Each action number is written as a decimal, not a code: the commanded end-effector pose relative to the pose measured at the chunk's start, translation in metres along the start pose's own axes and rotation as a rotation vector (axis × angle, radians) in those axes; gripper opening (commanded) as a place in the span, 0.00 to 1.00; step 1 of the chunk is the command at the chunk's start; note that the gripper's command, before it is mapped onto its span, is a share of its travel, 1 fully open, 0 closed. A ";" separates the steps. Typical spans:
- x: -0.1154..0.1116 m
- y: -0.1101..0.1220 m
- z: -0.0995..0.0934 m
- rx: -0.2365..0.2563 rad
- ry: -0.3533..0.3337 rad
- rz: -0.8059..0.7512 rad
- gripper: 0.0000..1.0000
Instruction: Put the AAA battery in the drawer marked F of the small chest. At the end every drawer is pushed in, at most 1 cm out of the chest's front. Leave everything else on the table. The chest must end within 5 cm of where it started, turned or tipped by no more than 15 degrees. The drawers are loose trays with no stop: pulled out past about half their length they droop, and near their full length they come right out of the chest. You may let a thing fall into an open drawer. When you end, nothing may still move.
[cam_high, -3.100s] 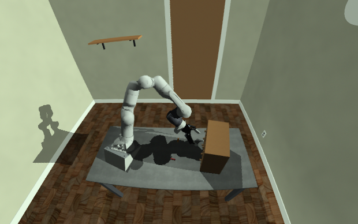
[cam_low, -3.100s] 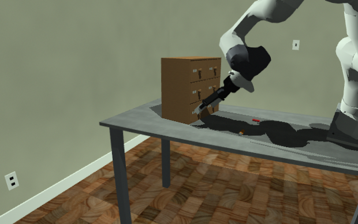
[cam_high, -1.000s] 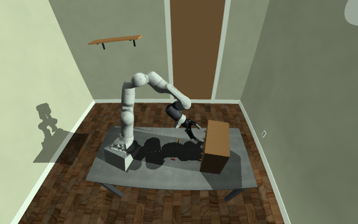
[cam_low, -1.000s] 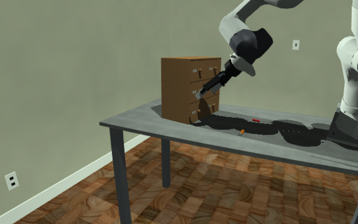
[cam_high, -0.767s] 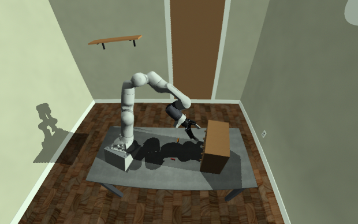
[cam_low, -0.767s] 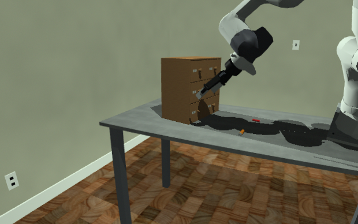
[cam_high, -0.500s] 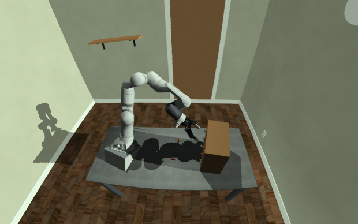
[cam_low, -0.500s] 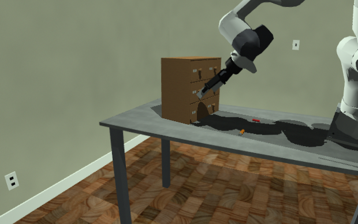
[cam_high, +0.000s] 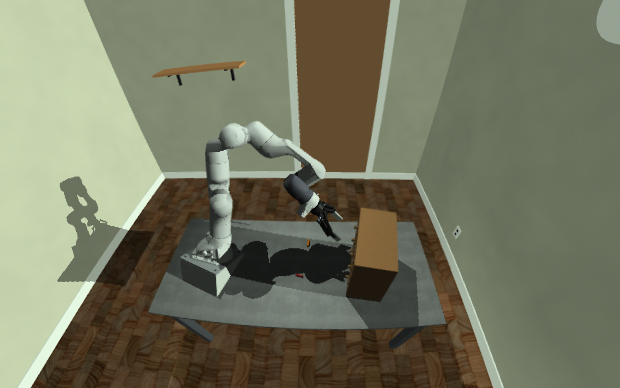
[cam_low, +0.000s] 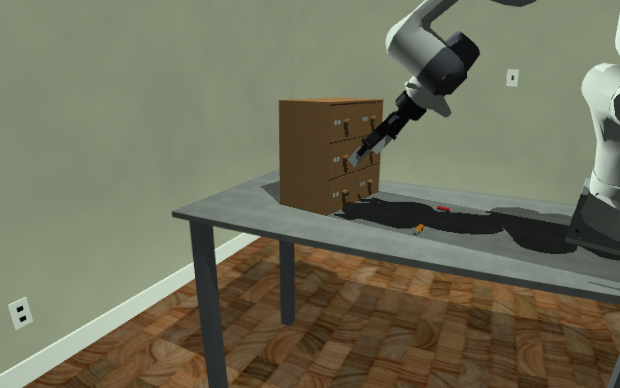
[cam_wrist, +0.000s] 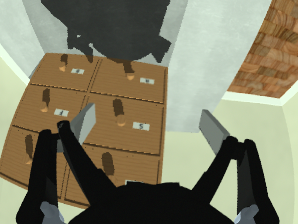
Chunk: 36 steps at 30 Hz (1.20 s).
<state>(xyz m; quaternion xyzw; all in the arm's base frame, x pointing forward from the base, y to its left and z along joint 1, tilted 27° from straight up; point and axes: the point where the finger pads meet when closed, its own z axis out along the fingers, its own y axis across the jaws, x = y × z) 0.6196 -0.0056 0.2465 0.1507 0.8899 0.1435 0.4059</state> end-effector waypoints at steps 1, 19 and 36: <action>-0.002 -0.002 -0.012 -0.006 0.196 0.113 1.00; 0.004 -0.001 -0.087 -0.056 0.274 0.002 1.00; 0.005 -0.001 -0.108 -0.067 0.389 -0.079 1.00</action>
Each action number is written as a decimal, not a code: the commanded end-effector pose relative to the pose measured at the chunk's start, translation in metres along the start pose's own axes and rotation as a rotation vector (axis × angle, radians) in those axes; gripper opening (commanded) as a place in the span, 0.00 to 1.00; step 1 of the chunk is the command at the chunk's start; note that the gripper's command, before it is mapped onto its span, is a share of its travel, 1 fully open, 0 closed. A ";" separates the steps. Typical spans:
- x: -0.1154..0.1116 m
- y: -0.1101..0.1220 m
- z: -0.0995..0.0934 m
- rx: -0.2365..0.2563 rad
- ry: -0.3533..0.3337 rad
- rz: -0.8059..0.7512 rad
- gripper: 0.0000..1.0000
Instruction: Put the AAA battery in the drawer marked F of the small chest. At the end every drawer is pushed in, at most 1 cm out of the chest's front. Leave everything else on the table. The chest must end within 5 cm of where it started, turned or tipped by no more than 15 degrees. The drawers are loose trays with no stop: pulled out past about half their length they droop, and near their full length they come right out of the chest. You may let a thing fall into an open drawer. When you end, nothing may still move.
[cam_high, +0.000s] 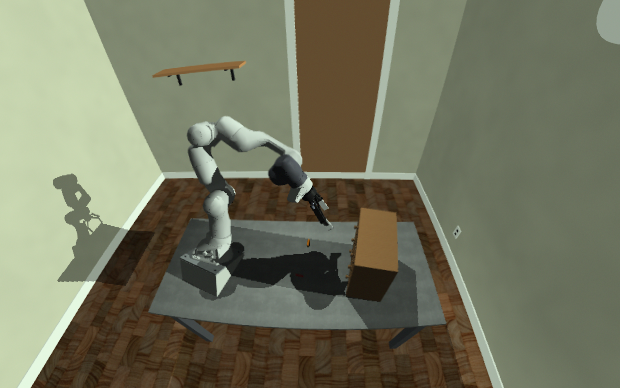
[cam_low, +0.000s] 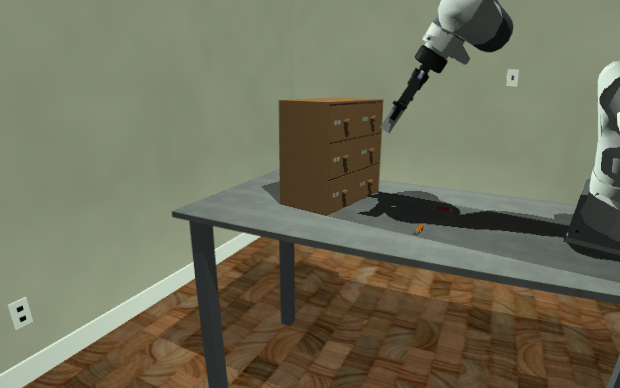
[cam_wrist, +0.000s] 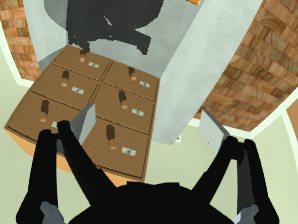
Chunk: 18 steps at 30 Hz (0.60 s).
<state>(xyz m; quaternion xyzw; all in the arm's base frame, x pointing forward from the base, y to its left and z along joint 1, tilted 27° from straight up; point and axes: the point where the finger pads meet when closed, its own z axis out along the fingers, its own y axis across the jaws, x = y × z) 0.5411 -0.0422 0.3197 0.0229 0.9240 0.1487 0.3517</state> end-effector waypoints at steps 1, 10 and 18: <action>0.015 0.021 0.008 -0.016 0.236 0.148 1.00; 0.015 0.021 0.008 -0.029 0.408 0.215 1.00; 0.015 0.021 0.008 -0.038 0.549 0.344 1.00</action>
